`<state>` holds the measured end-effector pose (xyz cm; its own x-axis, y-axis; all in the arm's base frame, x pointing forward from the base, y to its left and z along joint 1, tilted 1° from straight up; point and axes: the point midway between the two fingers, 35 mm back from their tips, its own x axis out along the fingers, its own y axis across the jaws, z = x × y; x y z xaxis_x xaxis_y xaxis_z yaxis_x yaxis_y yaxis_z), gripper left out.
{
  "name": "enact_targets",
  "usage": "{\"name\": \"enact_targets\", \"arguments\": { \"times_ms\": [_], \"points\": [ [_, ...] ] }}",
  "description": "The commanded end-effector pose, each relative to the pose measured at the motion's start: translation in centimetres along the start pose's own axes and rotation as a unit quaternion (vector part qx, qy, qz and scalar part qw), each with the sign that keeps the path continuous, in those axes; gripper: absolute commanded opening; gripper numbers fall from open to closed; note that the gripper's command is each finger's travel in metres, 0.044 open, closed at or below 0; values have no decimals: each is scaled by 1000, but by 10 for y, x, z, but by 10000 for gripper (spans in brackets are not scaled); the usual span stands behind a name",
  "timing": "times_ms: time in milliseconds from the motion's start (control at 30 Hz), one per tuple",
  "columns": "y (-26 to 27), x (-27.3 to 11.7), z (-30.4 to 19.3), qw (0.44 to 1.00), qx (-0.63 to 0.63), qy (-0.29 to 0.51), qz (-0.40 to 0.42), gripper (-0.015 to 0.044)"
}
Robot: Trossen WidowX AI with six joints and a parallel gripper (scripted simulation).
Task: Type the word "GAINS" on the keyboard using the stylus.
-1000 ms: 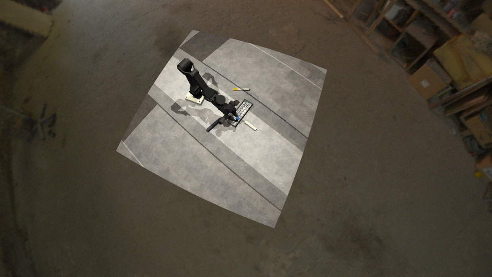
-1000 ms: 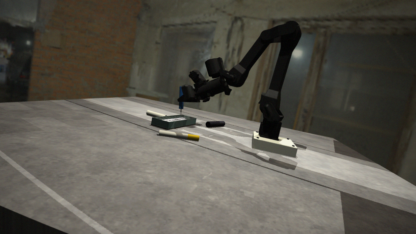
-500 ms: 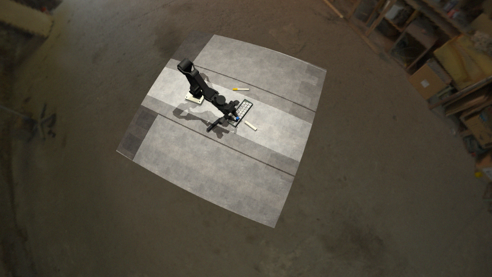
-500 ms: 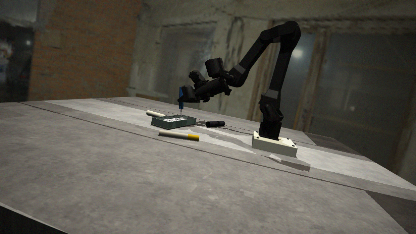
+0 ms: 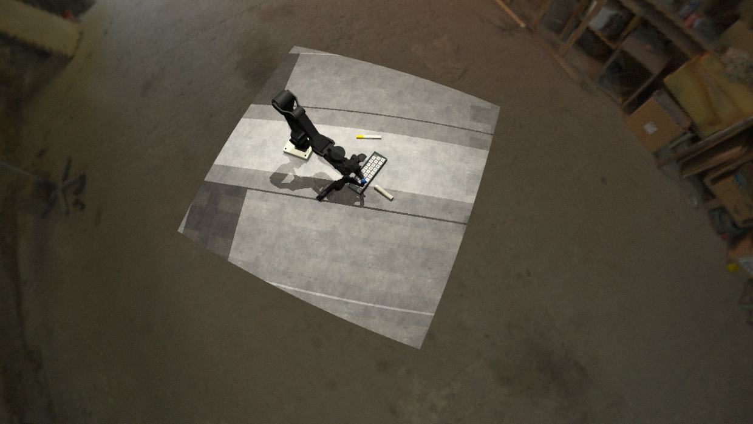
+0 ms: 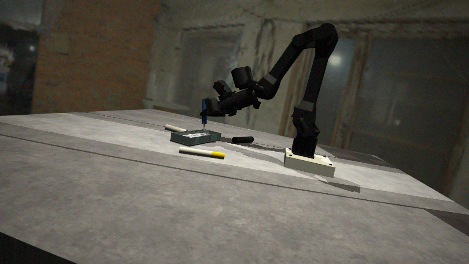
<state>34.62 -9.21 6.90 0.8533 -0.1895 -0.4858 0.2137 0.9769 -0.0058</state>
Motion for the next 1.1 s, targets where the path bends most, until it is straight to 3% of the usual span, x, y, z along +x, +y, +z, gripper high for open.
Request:
{"name": "enact_targets", "arguments": {
  "times_ms": [0, 1067],
  "points": [
    [0, 1, -3, 1000, -2, 2, 1, 81],
    [0, 6, -11, 1000, -2, 2, 1, 81]
  ]
}}
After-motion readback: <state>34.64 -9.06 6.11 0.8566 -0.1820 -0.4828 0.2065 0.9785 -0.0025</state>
